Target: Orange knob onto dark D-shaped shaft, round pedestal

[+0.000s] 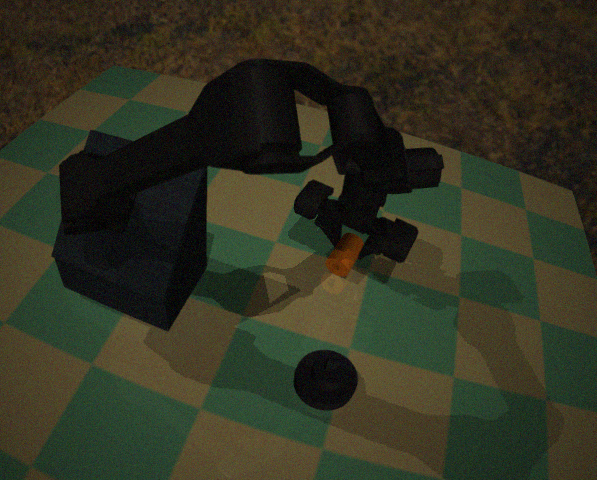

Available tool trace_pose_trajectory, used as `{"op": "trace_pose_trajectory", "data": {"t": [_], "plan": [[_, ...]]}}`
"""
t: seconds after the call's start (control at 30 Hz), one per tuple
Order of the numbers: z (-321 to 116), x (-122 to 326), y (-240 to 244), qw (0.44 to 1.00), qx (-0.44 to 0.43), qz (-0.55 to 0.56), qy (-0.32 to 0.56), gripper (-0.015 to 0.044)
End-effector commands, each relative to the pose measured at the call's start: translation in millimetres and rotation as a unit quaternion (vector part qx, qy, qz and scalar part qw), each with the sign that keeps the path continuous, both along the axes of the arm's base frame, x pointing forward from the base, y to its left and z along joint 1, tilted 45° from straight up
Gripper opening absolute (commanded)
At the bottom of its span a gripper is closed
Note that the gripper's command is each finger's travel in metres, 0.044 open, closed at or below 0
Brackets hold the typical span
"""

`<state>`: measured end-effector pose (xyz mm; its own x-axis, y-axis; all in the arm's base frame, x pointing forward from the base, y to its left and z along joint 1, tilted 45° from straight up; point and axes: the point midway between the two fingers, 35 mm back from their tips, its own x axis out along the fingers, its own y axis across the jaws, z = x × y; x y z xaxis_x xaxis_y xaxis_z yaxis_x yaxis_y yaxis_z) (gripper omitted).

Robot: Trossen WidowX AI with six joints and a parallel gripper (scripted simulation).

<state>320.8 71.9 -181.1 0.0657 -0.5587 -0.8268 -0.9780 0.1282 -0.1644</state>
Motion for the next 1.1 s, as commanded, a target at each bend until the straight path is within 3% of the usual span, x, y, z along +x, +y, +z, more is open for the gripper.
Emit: {"op": "trace_pose_trajectory", "data": {"t": [0.0, 1.07], "plan": [[5.0, -1.3, -1.1, 0.999, 0.037, 0.007, -0.004, 0.0179], [29.7, -8.2, -17.1, 0.964, 0.261, 0.044, -0.031, 0.0179]]}}
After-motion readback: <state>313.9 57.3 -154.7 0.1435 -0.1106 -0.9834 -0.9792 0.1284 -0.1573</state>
